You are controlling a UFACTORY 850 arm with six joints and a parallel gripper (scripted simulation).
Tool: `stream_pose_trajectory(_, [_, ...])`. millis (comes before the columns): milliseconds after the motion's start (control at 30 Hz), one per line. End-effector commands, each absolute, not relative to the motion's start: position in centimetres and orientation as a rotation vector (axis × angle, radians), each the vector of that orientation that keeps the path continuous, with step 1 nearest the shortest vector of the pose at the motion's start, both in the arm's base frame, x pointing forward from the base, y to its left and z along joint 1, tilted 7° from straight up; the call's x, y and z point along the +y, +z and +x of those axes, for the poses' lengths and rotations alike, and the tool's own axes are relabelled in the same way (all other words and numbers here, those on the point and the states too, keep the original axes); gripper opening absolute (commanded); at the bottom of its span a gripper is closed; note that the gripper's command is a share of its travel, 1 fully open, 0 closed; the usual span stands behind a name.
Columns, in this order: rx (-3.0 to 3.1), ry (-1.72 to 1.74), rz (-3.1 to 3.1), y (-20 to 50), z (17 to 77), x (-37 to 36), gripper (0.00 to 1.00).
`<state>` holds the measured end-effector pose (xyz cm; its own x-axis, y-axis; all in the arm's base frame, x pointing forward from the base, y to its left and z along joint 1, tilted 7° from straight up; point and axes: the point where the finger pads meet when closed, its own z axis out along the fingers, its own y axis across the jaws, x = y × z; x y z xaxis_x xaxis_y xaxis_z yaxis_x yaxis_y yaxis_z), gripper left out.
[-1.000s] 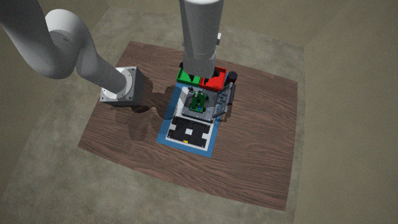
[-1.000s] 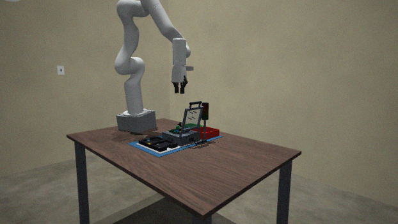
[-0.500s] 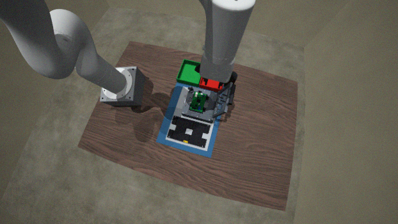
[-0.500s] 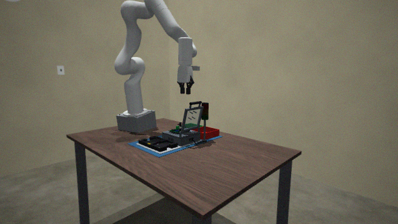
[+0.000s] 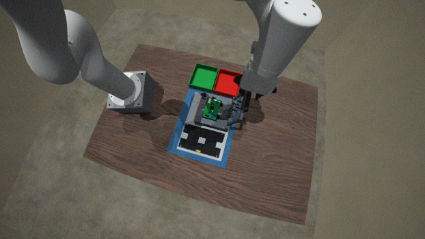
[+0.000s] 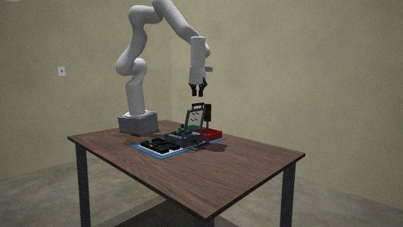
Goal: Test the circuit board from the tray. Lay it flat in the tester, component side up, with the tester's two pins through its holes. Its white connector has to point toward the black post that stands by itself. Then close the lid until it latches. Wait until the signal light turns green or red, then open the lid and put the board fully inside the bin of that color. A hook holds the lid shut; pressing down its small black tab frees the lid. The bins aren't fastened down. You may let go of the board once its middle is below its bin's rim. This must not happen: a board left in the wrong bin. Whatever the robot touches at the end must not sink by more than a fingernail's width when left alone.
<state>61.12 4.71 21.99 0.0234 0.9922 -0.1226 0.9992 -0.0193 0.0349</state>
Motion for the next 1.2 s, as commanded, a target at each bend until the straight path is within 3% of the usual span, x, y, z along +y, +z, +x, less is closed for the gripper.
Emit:
stream_pose_trajectory(0, [2.12,-0.097,2.165,22.1,61.7,4.7,0.52])
stream_pose_trajectory(1167, [2.12,-0.097,2.165,20.2,61.8,4.5,0.52])
